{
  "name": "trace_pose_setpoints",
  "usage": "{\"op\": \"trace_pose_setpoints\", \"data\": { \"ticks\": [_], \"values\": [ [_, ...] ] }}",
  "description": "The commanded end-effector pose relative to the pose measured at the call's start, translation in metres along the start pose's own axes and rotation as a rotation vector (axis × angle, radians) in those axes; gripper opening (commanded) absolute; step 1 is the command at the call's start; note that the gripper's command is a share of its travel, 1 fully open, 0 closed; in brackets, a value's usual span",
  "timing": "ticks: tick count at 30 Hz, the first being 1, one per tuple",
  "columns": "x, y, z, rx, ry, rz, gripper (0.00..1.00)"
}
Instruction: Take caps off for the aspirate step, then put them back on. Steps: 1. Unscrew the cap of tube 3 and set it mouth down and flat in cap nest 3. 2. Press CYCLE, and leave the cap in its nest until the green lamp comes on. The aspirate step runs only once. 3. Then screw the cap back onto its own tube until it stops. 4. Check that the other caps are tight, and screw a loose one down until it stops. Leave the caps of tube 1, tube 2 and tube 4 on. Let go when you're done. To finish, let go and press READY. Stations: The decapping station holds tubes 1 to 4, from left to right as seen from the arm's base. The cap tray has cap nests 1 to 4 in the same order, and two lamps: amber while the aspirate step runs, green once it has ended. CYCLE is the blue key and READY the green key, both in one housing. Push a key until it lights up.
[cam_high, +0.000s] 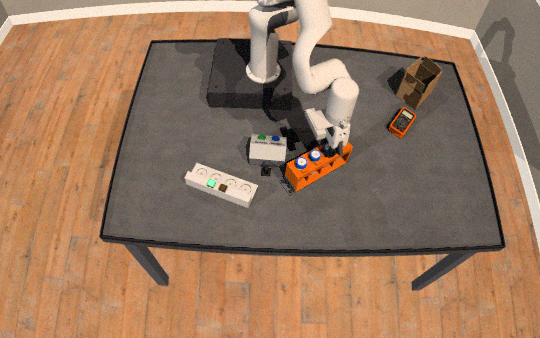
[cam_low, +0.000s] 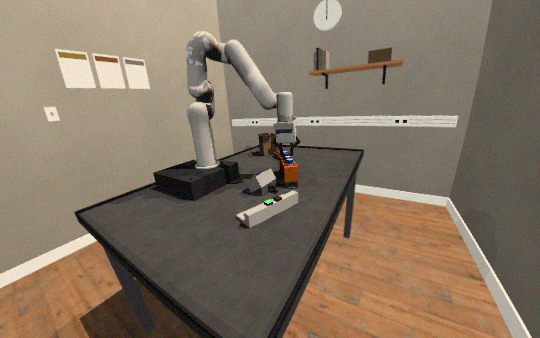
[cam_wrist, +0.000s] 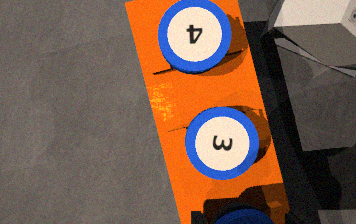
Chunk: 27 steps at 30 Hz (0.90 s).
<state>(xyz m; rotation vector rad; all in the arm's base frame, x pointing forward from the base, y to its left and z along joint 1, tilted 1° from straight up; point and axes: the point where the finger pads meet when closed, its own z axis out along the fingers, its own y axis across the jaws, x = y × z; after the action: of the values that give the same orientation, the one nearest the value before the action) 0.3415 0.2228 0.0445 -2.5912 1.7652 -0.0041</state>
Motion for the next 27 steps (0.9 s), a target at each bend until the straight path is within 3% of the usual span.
{"op": "trace_pose_setpoints", "data": {
  "ticks": [1, 11, 18, 21, 27],
  "values": [
    [0.0, -0.001, -0.007, 0.005, 0.005, 0.0, 0.46],
    [-0.001, -0.001, -0.037, 0.005, 0.005, 0.0, 0.46],
    [-0.001, -0.001, -0.047, 0.005, 0.005, 0.0, 0.46],
    [0.024, -0.007, -0.047, 0.005, 0.006, -0.25, 0.46],
    [0.056, -0.015, -0.047, 0.004, 0.007, -0.489, 0.46]
  ]
}}
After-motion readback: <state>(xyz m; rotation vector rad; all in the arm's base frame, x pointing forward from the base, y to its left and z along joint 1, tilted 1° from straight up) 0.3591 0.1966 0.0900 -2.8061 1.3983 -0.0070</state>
